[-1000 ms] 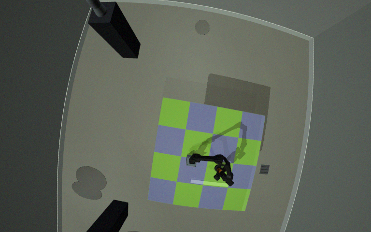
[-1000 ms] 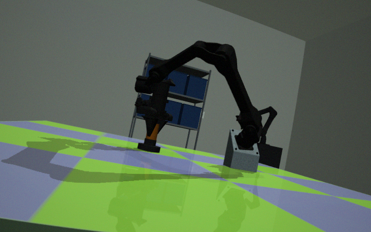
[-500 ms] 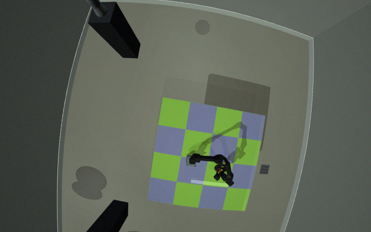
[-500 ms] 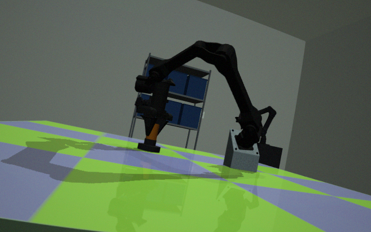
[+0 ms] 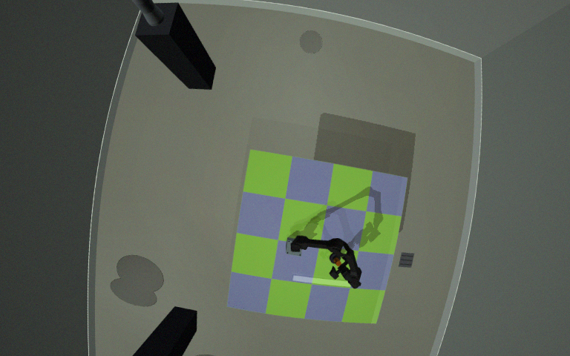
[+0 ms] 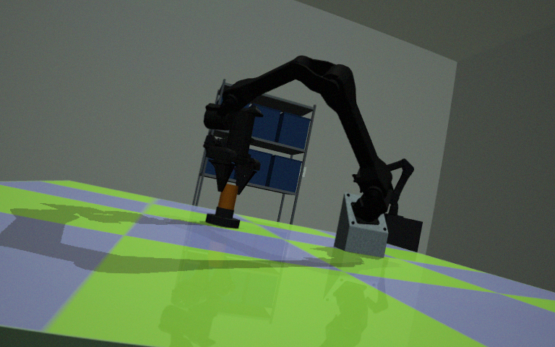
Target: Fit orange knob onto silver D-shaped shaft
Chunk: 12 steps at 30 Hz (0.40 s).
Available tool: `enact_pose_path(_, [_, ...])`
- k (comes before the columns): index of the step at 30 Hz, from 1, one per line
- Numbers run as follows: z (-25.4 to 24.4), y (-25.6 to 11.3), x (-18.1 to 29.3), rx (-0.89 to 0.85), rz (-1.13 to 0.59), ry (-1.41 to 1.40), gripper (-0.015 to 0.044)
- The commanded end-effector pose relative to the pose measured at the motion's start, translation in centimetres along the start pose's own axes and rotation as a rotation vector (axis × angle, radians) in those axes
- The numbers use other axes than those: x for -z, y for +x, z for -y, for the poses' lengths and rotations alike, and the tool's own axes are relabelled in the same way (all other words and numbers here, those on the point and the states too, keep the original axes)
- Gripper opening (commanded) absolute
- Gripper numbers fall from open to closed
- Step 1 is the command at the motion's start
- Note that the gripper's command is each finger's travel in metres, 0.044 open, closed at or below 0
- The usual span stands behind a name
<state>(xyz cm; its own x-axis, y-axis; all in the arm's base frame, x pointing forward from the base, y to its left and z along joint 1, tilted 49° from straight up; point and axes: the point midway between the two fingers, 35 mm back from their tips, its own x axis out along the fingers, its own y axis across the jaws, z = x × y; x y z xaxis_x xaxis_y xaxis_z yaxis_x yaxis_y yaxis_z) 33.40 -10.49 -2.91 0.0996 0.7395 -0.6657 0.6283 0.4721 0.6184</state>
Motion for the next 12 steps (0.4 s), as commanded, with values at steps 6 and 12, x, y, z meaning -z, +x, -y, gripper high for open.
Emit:
enact_pose_path(6, [0.3, -6.7, -0.3, -0.004, 0.02, -0.004, 0.044])
enact_pose_path(12, [0.3, -6.7, -0.3, -0.004, 0.02, -0.004, 0.044])
